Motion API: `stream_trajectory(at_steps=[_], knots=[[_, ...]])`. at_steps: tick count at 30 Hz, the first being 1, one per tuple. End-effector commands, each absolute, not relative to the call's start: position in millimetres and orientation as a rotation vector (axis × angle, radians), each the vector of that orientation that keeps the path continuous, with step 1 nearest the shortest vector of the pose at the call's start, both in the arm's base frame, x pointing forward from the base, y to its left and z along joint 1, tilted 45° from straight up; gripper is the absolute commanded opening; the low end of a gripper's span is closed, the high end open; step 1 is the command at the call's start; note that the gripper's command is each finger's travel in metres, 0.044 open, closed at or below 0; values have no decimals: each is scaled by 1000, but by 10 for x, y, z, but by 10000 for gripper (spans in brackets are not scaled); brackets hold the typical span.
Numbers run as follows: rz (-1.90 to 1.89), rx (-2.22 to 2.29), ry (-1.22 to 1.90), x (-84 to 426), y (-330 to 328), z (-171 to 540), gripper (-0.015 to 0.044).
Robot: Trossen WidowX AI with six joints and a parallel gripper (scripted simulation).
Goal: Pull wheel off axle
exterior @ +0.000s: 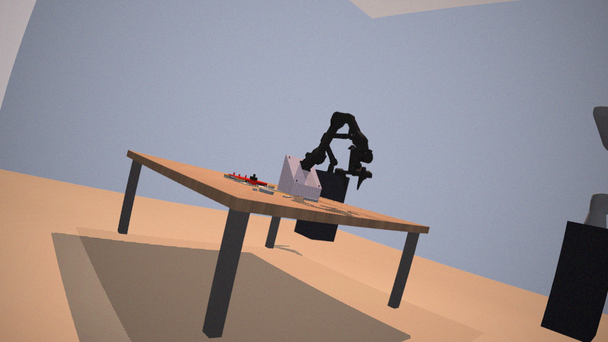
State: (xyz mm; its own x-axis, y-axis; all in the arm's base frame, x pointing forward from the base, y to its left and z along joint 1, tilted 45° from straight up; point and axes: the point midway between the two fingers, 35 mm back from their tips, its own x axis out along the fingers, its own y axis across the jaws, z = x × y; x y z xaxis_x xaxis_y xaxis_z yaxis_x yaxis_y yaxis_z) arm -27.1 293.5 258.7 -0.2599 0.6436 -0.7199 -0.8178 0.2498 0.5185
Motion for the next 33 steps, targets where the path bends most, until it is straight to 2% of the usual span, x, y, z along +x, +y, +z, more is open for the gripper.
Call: stream_trajectory(at_steps=[1, 17, 25, 33], knots=[[1278, -175, 1240, 213, 3074, 2361, 300], [941, -5, 1418, 1824, 2866, 1609, 300], [823, 153, 1481, 2629, 2364, 1199, 300], [717, 337, 1505, 3273, 1596, 725, 300]])
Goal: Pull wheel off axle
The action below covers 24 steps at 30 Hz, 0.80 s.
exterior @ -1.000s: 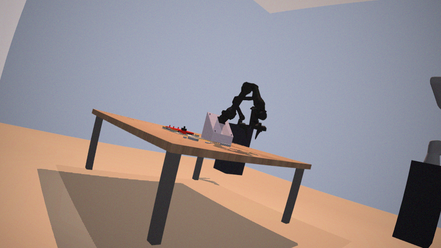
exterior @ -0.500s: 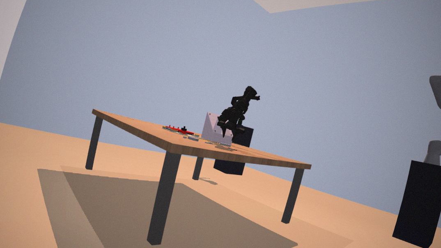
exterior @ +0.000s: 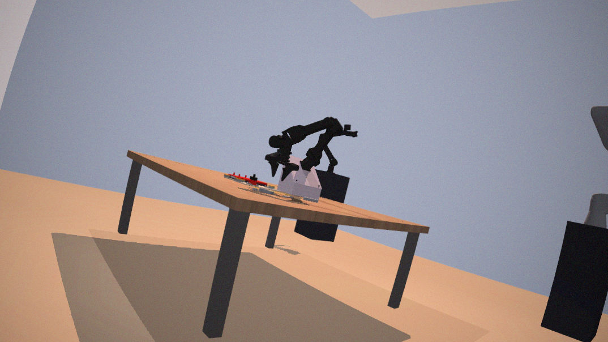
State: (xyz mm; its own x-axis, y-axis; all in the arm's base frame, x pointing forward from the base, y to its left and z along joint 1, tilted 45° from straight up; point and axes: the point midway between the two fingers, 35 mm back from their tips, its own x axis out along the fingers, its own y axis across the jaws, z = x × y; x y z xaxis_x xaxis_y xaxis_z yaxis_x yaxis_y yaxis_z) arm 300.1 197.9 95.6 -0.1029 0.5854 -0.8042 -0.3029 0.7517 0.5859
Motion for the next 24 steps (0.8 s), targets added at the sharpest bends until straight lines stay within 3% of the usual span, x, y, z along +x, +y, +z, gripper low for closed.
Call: stream_trajectory(at_steps=[1, 9, 24], knots=[[708, 357, 1505, 3322, 1508, 677, 300], [705, 516, 1442, 3657, 691, 235, 300], [704, 520, 1440, 3580, 735, 237, 300]])
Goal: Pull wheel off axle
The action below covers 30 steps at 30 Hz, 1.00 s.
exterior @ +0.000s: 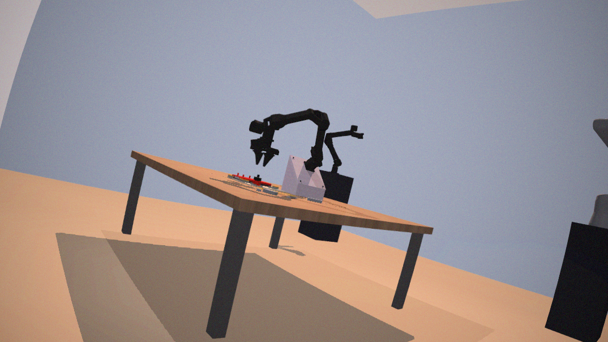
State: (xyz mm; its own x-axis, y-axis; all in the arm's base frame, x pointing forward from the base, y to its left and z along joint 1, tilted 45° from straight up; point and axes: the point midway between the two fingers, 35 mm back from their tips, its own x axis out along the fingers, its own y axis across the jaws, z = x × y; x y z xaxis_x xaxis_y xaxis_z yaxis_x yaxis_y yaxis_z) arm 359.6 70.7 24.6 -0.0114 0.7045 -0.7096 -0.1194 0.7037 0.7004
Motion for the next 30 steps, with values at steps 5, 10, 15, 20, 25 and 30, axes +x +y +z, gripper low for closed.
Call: stream_trajectory(at_steps=[5, 10, 15, 20, 25, 30], knots=[[703, 520, 1441, 3593, 932, 34, 300], [706, 522, 1440, 3572, 1212, -222, 300], [707, 523, 1440, 3563, 1257, -249, 300], [707, 513, 1440, 3569, 1231, -221, 247], [707, 513, 1440, 3569, 1231, -221, 175], [707, 513, 1440, 3569, 1231, -221, 142]])
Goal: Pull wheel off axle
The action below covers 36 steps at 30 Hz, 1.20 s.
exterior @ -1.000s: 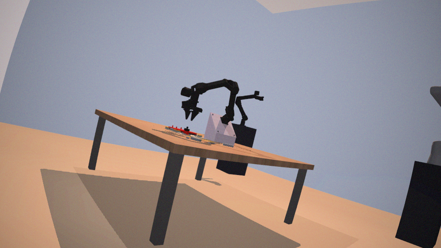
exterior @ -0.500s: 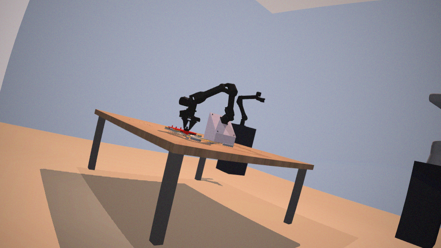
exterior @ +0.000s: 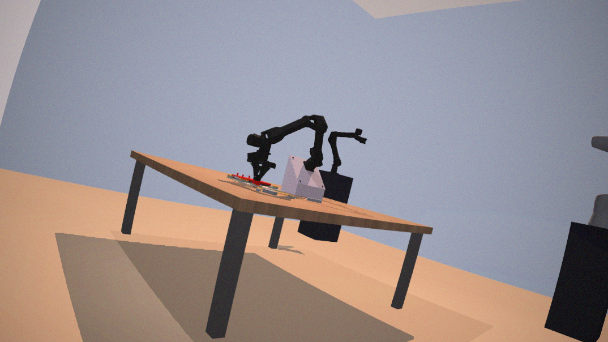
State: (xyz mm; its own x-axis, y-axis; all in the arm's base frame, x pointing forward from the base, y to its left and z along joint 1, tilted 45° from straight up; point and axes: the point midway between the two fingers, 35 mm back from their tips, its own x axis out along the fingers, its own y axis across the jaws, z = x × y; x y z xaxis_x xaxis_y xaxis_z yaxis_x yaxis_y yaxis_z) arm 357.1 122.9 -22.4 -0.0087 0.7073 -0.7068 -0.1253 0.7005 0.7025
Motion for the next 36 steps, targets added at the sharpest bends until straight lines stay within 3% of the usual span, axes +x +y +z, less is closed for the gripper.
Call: stream_trajectory(at_steps=[1, 6, 36], knots=[[707, 513, 1440, 3569, 1231, -221, 115], [707, 513, 1440, 3570, 1223, -214, 0], [706, 515, 1440, 3575, 1151, -147, 0]])
